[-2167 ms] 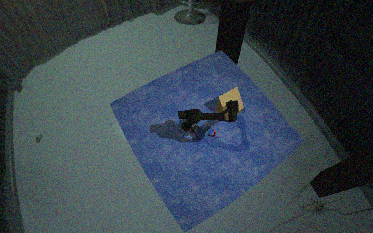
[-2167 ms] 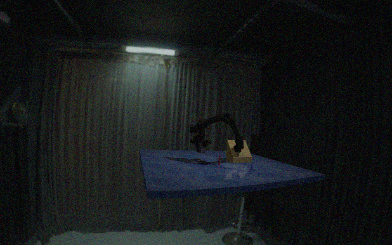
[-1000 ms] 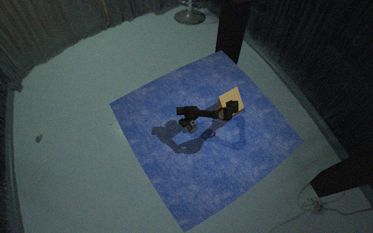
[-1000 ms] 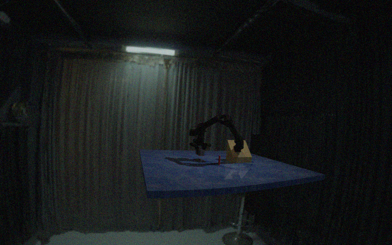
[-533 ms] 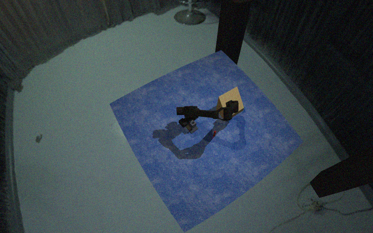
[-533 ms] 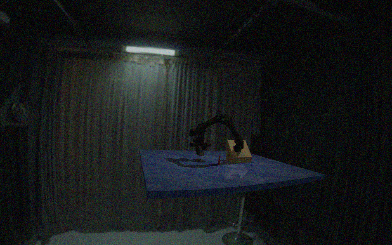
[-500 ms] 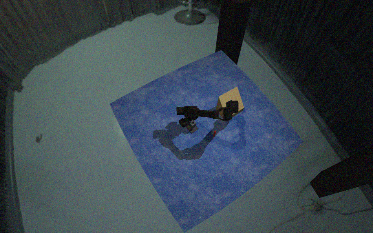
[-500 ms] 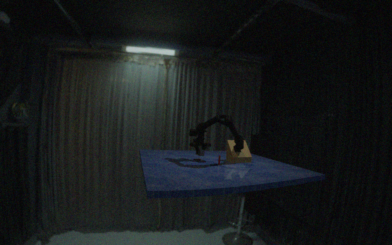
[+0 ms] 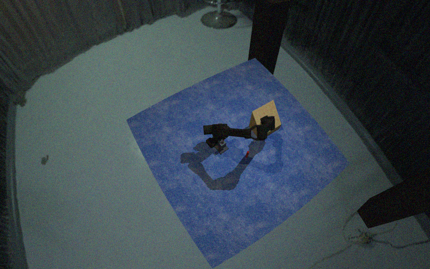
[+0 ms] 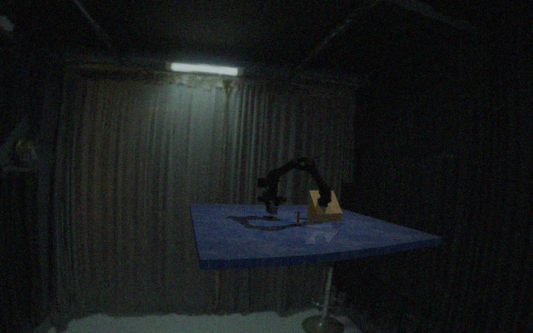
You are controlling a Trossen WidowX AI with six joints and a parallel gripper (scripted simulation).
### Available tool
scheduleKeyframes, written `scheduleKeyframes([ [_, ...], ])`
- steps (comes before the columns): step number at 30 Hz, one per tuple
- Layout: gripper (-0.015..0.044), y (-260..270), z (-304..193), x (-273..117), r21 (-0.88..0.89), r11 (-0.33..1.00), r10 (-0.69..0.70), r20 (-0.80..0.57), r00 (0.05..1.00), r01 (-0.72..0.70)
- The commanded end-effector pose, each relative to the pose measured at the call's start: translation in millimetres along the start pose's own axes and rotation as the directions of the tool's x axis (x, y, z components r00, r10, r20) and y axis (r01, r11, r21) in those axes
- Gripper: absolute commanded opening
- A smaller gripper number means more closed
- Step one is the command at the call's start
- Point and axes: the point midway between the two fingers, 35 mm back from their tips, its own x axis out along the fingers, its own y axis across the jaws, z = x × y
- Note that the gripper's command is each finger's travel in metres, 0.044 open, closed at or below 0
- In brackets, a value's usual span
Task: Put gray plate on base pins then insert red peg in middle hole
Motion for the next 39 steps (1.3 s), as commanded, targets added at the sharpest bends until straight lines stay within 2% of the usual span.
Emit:
scheduleKeyframes([
  [1, 0.0000, -2, -1, 6, 0.008, 1.000, -0.004, -0.006, 1.000, 0.004],
  [13, 0.0000, -2, -2, 25, 0.008, 1.000, -0.004, -0.008, 1.000, 0.004],
  [22, 0.0000, 1, -1, 20, -0.002, 1.000, 0.002, -0.001, 1.000, -0.002],
  [39, 0.0440, 1, -1, 20, -0.002, 1.000, 0.002, -0.001, 1.000, -0.002],
])
